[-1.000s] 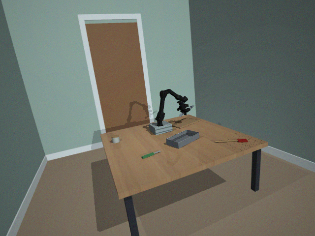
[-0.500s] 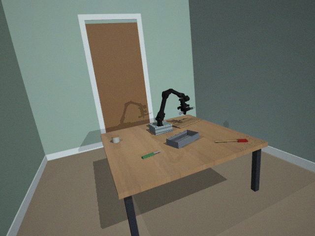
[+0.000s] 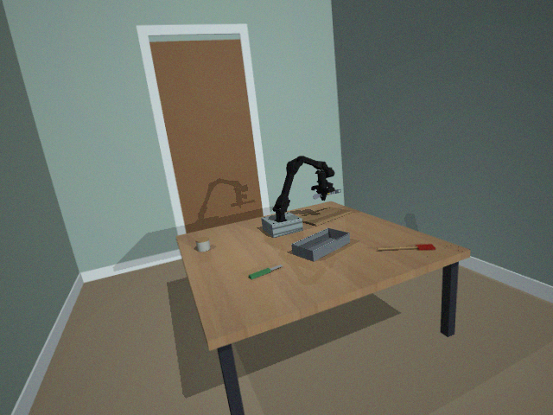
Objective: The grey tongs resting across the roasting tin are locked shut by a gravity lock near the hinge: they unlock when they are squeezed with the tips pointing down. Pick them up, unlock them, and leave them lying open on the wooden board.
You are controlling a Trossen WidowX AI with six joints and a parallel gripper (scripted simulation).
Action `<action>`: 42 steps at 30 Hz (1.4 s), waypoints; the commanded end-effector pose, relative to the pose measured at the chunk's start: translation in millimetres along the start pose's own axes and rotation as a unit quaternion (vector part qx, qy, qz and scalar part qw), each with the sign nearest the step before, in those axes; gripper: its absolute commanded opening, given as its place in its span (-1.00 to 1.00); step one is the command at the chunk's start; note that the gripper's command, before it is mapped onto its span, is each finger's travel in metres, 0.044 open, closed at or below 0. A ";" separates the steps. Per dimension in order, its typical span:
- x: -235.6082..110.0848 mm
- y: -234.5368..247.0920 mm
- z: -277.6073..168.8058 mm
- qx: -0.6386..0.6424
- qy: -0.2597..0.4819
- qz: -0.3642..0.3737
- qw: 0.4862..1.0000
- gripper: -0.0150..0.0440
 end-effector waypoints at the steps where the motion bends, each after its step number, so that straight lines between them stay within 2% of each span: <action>1: -2.7 -0.1 1.6 0.000 -0.004 0.002 1.000 -1.00; 42: 61.3 -0.1 3.8 0.000 -0.004 0.002 1.000 -1.00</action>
Point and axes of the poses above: the point midway between the two fingers, 35 mm back from their tips, its own x axis out along the fingers, its own y axis across the jaws, z = x × y, the point moved 8 cm from there along -x, back along the fingers, and after that the axes turned 9 degrees about -x, right-handed, at the moved point
